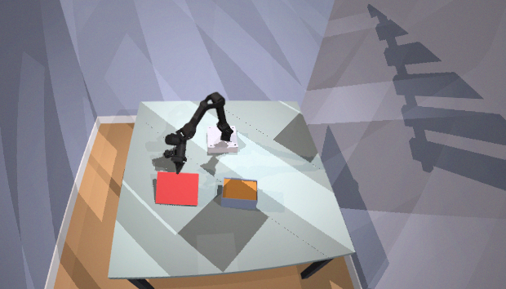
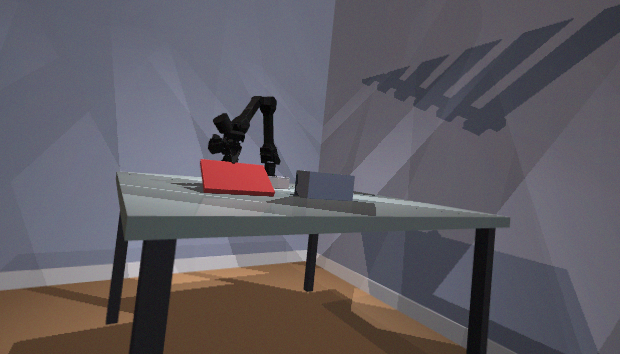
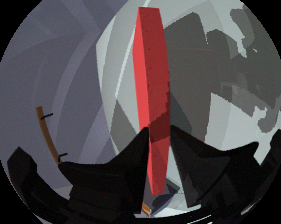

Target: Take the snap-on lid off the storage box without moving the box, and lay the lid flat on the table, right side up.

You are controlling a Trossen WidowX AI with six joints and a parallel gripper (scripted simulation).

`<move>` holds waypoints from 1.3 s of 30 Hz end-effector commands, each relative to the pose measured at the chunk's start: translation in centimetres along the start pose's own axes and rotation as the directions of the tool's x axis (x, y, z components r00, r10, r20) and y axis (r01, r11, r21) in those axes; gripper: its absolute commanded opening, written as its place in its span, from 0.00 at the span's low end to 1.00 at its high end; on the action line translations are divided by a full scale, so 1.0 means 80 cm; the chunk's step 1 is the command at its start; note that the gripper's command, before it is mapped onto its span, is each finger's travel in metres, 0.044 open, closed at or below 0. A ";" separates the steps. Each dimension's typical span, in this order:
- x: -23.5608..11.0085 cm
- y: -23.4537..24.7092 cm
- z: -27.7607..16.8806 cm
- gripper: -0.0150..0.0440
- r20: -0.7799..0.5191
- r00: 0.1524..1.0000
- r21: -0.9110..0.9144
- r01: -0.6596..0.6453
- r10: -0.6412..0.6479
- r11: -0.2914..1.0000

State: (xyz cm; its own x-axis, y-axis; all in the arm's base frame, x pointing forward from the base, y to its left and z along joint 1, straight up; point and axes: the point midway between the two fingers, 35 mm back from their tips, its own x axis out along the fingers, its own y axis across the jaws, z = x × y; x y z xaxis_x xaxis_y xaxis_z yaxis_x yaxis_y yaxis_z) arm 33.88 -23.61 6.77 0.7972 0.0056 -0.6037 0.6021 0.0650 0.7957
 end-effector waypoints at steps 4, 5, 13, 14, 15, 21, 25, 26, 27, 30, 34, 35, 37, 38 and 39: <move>0.010 -0.020 -0.005 0.25 -0.013 1.000 0.023 0.026 -0.026 0.999; 0.010 -0.020 -0.005 0.25 -0.013 1.000 0.023 0.026 -0.026 0.999; 0.015 -0.027 -0.005 0.25 -0.013 1.000 0.023 0.027 -0.026 0.999; 0.016 -0.027 -0.005 0.25 -0.013 1.000 0.023 0.027 -0.026 0.999; 0.017 -0.028 -0.006 0.25 -0.013 1.000 0.023 0.027 -0.026 0.999; 0.020 -0.033 -0.006 0.25 -0.013 1.000 0.023 0.027 -0.026 0.999; 0.023 -0.036 -0.006 0.25 -0.013 1.000 0.023 0.027 -0.026 0.999; 0.023 -0.037 -0.006 0.25 -0.013 1.000 0.023 0.027 -0.026 0.999; 0.024 -0.038 -0.006 0.25 -0.013 1.000 0.023 0.027 -0.026 0.999; 0.020 -0.026 -0.002 0.34 -0.011 1.000 0.019 0.021 -0.021 1.000; 0.020 -0.025 -0.002 0.52 -0.013 1.000 0.022 0.026 -0.026 0.999; 0.020 -0.025 -0.002 0.57 -0.013 1.000 0.022 0.026 -0.026 0.999; 0.020 -0.025 -0.002 0.65 -0.013 1.000 0.022 0.026 -0.026 0.999; 0.020 -0.025 -0.002 0.70 -0.013 1.000 0.022 0.026 -0.026 0.999; 0.020 -0.025 -0.002 0.72 -0.013 1.000 0.022 0.026 -0.026 0.999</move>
State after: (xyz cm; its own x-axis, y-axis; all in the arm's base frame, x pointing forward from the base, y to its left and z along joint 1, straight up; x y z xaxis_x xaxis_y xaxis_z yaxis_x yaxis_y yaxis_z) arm 33.88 -23.53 4.17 0.7817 0.0177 -0.6234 0.6222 0.0457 0.7815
